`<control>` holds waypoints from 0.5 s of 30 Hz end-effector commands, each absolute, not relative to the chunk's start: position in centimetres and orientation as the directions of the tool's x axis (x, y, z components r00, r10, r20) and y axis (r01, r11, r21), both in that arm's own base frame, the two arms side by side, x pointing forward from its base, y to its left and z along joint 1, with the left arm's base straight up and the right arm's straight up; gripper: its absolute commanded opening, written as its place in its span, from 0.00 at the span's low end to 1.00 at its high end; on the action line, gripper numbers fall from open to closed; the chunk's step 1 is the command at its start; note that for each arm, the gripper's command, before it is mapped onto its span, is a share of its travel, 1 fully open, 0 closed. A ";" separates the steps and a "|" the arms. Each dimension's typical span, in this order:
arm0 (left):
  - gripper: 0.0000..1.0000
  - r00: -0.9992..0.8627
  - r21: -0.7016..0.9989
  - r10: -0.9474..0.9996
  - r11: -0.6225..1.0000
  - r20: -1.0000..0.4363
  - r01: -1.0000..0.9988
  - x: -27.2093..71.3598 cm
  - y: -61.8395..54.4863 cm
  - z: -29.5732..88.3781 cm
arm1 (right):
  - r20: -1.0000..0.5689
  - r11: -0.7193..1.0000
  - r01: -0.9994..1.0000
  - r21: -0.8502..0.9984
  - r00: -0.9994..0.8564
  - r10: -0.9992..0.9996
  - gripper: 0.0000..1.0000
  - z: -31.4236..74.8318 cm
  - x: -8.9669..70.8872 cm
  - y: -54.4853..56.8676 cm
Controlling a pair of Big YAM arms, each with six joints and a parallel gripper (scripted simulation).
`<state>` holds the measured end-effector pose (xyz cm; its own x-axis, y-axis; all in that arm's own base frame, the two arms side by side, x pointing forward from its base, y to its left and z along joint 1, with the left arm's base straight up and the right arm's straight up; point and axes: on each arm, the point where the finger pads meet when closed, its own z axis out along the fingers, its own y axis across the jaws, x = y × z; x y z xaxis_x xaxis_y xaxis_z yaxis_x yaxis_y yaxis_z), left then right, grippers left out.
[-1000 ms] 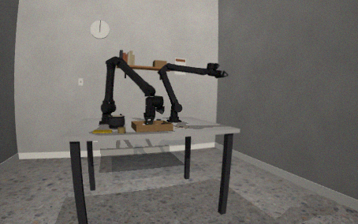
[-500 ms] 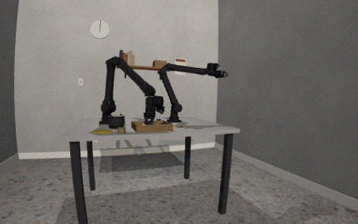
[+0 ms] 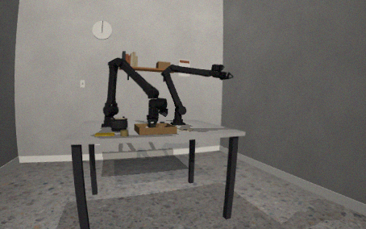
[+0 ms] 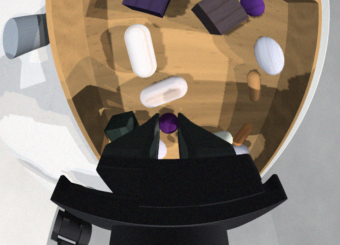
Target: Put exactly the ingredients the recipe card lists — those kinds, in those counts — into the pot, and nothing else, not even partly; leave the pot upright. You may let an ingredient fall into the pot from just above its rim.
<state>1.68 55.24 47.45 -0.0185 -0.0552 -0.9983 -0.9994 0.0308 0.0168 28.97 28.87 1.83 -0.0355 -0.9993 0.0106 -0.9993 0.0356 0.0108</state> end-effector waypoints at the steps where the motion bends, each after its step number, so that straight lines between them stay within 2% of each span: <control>1: 1.00 0.000 0.000 0.000 0.013 -1.000 -1.000 0.8 54.5 50.1 | -0.050 0.041 -0.998 -0.049 -0.039 -0.998 0.00 5.4 31.3 30.6; 15: 1.00 0.000 0.000 0.000 0.013 -1.000 -1.000 0.8 54.5 50.1 | -0.054 0.041 -0.998 -0.053 -0.039 -0.998 0.00 12.7 31.1 30.4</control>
